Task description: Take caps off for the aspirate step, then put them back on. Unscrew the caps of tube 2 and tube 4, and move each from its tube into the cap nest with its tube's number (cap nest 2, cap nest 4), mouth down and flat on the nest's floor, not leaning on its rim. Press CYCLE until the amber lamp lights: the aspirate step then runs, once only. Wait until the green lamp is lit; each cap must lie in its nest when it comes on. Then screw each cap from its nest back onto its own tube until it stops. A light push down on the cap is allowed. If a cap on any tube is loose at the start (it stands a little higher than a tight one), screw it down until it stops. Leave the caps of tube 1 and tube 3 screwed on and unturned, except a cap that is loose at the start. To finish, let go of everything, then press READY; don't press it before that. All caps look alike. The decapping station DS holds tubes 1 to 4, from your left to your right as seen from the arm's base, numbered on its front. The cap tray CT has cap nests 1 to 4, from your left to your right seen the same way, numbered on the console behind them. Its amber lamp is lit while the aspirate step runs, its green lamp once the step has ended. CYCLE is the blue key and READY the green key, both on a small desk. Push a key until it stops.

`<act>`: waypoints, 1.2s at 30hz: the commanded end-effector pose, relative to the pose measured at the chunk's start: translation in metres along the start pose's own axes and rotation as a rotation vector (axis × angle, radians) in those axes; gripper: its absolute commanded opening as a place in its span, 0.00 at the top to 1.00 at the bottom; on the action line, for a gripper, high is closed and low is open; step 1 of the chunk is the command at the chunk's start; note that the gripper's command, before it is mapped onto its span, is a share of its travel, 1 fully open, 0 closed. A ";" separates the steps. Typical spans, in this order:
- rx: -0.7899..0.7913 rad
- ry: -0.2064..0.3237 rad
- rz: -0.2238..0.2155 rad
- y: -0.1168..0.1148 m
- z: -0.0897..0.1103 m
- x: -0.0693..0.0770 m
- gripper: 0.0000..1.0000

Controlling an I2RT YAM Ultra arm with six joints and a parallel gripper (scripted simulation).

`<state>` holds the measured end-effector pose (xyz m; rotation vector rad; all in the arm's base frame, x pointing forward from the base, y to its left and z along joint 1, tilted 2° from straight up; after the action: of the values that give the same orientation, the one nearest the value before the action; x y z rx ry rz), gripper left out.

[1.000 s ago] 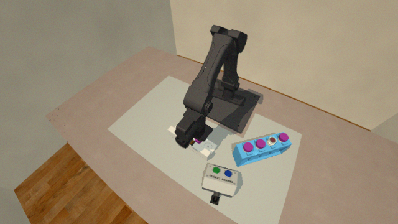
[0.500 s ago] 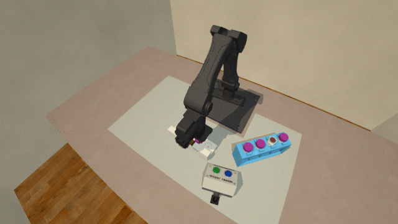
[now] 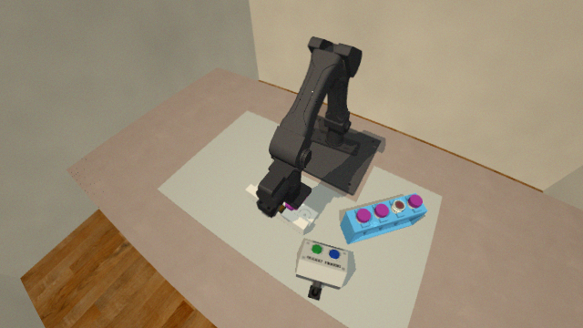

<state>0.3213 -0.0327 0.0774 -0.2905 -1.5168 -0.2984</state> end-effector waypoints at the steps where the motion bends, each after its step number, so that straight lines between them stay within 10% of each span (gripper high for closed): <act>1: 0.002 -0.010 -0.003 0.001 -0.001 0.012 0.53; 26: 0.002 -0.010 -0.003 0.000 0.000 0.127 0.53; 36: 0.002 -0.010 -0.003 0.000 0.000 0.140 0.53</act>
<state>0.3289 -0.0342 0.2133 -0.2906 -1.5341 -0.3007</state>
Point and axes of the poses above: the point where the finger pads meet when closed, its own x axis back along the fingers, its own y axis across the jaws, z = x × y, the point moved 7 cm from there along x, back along the fingers, and after that the axes turned 11 degrees about -x, right-handed, at the moved point
